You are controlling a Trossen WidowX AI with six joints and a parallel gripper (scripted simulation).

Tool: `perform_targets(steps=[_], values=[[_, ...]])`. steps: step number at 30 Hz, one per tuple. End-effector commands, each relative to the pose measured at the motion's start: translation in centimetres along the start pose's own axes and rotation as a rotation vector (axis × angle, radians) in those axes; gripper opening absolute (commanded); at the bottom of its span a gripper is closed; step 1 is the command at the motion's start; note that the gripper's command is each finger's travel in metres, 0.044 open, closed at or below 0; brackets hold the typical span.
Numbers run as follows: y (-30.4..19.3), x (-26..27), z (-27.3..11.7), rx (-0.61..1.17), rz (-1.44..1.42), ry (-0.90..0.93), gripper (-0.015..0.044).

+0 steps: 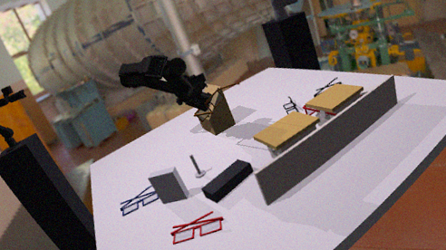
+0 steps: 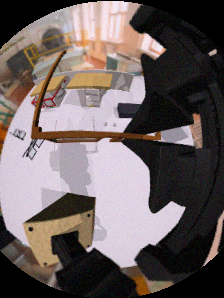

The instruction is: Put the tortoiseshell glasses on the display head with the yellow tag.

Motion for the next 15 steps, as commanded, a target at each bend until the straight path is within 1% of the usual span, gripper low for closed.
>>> perform_targets(steps=[1, 15], values=[[0.4, -1.0, 0.6, 0.013, 0.021, 0.032, 0.0000], [2.8, -3.6, 3.4, 0.069, 0.087, 0.147, 0.0000]])
Point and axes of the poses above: the point midway between the two fingers, 35 mm back from their tips, its own z axis out along the fingers, its own x axis across the jaws, y = z × x, the point moved 4 cm from there along -z, back along the fingers, and after that the axes turned 9 degrees about -z, right-handed, at the moved point
